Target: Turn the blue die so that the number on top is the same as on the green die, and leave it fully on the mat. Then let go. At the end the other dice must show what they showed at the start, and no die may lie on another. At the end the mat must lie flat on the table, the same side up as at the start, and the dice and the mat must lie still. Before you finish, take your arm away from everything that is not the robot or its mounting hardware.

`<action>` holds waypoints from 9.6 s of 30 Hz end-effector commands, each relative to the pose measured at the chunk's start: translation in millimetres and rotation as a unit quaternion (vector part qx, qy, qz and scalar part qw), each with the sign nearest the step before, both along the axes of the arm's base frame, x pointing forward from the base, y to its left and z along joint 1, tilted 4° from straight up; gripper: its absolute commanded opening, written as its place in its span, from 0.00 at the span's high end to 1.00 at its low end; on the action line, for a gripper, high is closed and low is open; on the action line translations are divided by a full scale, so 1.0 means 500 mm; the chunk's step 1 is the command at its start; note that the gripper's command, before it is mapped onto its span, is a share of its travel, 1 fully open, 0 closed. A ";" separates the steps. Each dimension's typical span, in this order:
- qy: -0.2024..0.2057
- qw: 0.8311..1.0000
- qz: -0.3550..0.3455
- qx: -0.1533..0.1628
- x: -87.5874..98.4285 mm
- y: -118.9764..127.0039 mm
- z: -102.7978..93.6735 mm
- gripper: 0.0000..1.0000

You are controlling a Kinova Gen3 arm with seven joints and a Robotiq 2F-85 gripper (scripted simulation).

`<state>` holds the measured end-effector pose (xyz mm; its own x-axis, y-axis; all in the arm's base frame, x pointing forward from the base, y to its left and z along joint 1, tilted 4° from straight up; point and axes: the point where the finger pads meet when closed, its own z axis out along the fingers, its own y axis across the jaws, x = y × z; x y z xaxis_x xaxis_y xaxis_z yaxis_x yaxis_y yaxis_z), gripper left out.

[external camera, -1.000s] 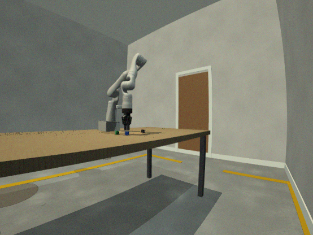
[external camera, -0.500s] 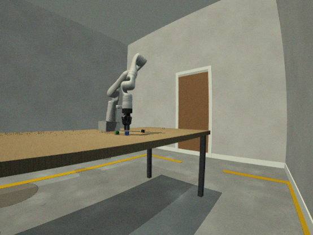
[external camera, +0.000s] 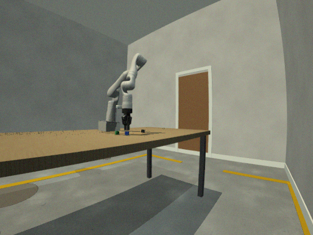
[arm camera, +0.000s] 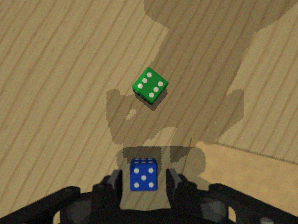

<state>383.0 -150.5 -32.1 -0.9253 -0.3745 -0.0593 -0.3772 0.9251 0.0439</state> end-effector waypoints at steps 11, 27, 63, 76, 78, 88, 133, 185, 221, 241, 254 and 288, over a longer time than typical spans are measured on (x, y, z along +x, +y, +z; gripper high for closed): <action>-0.001 1.000 0.000 0.000 0.002 -0.001 0.001 0.59; -0.001 1.000 0.000 0.000 0.002 -0.001 0.001 0.59; -0.001 1.000 0.000 0.000 0.003 0.000 -0.015 0.59; -0.001 1.000 0.000 0.000 0.004 0.003 -0.057 0.59; -0.001 1.000 0.000 0.000 0.004 0.003 -0.059 0.59; -0.001 1.000 0.000 0.000 0.004 0.003 -0.061 0.59; -0.001 1.000 0.000 0.000 0.004 0.003 -0.061 0.79; -0.001 1.000 0.000 0.000 -0.003 -0.010 0.139 0.79; 0.015 0.994 -0.110 0.007 -0.009 0.011 0.132 0.79; 0.046 0.936 -0.350 0.013 -0.017 0.057 0.122 0.79; 0.062 0.846 -0.530 0.013 -0.018 0.092 0.119 0.79; 0.066 0.465 -0.883 0.022 0.006 0.185 0.127 0.79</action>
